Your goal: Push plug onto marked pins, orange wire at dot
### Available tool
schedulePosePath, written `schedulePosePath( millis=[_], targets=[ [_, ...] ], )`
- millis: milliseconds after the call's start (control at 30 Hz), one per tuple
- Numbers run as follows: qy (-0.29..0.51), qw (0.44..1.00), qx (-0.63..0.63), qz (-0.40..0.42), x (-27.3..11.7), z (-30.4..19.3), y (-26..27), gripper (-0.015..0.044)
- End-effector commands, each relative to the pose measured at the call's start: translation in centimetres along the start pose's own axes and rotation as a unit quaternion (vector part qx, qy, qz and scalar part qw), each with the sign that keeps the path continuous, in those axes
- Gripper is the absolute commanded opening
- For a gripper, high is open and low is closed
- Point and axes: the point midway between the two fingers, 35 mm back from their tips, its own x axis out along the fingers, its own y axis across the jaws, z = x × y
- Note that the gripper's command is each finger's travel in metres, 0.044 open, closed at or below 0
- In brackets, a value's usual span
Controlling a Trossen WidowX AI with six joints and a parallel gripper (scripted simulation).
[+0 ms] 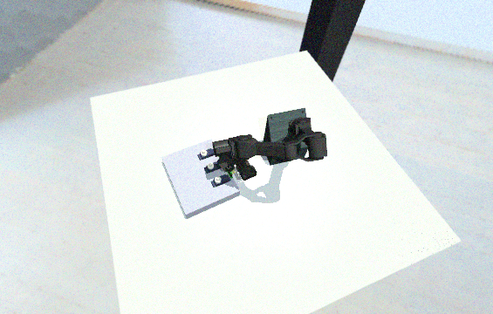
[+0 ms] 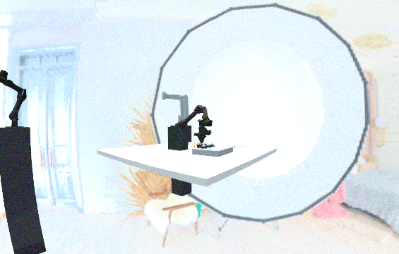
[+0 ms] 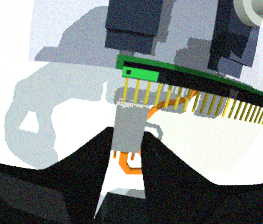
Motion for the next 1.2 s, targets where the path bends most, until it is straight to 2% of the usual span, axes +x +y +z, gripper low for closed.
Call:
schedulePosePath(
  millis=[0,733,1033,1167],
  targets=[
    [-0.003,1.000,0.000,0.001,-0.1,0.5,0.1,0.0000],
    [-0.003,1.000,0.000,0.001,-0.2,1.9,0.2,0.0000],
    [-0.003,1.000,0.000,0.001,-0.1,1.3,-0.1,0.0236],
    [-0.003,1.000,0.000,-0.001,-3.3,1.4,-0.2,0.0341]
  ],
)
